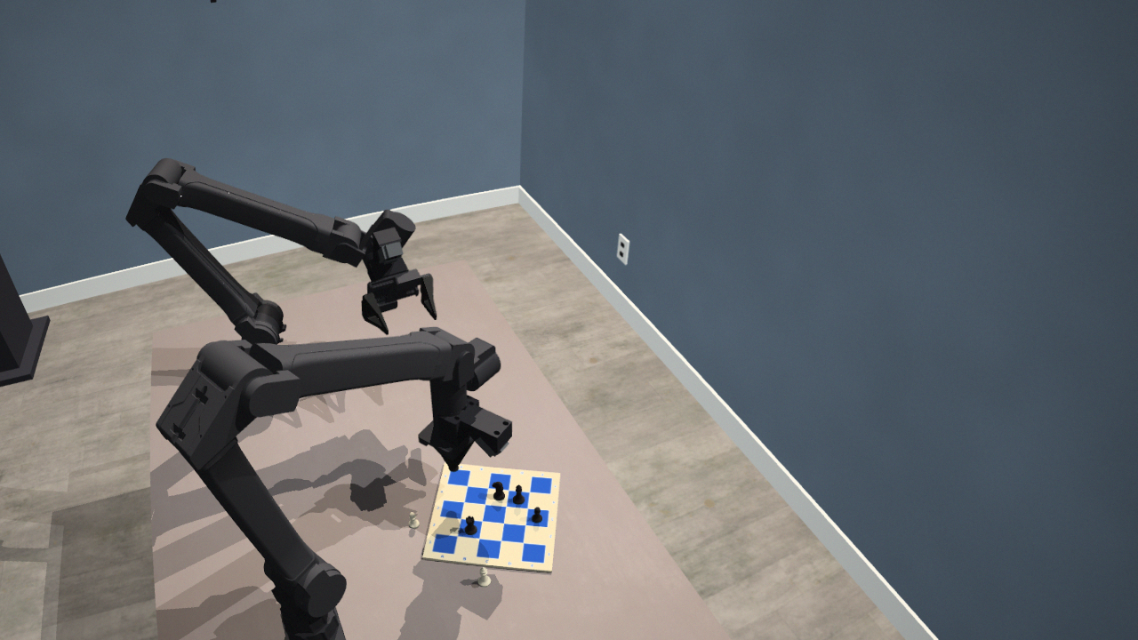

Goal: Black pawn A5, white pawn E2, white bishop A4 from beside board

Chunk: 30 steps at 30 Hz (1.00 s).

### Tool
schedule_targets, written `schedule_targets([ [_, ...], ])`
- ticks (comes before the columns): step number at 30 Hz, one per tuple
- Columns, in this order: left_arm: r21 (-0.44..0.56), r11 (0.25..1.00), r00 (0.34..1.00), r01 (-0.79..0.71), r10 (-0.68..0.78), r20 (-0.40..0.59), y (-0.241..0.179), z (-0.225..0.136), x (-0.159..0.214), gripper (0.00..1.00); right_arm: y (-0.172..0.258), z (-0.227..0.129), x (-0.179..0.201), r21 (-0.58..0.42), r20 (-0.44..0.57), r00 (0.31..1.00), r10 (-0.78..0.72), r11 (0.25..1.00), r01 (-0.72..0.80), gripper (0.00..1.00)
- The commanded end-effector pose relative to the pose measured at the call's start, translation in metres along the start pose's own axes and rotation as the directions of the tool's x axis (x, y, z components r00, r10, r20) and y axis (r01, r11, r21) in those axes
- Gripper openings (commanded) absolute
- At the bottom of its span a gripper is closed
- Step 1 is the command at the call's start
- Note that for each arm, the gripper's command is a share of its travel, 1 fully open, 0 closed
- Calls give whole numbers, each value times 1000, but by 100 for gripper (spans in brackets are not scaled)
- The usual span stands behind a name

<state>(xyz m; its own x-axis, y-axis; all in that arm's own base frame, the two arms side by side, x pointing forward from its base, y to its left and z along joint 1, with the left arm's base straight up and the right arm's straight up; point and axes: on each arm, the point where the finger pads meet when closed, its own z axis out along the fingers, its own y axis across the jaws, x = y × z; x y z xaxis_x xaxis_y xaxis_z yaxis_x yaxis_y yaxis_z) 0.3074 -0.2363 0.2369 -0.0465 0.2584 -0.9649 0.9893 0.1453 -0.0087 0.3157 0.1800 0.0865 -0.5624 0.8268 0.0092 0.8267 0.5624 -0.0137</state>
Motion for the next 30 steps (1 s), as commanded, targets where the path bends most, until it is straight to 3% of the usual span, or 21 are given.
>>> schedule_targets([
  [1,2,999,999,-35,34,11,1,-1,-15,100,36,-17,7,-51,9,999,51,997,-50,3],
  [8,2,999,999,-37,37,12,1,-1,-15,100,50,-22,14,-77,8,1000,24,997,-23,3],
  [12,2,999,999,-37,37,12,1,-1,-15,100,29,13,11,-22,8,999,38,999,-38,3],
  [18,2,999,999,-37,37,12,1,-1,-15,100,52,9,13,-55,7,999,38,998,-37,3],
  [23,2,999,999,-37,37,12,1,-1,-15,100,32,45,10,-18,7,999,33,999,-33,3],
  [28,2,999,999,-37,37,12,1,-1,-15,100,58,36,9,-69,8,999,32,997,-32,3],
  [30,2,999,999,-37,37,12,1,-1,-15,100,47,47,8,-49,8,999,35,998,-34,3],
])
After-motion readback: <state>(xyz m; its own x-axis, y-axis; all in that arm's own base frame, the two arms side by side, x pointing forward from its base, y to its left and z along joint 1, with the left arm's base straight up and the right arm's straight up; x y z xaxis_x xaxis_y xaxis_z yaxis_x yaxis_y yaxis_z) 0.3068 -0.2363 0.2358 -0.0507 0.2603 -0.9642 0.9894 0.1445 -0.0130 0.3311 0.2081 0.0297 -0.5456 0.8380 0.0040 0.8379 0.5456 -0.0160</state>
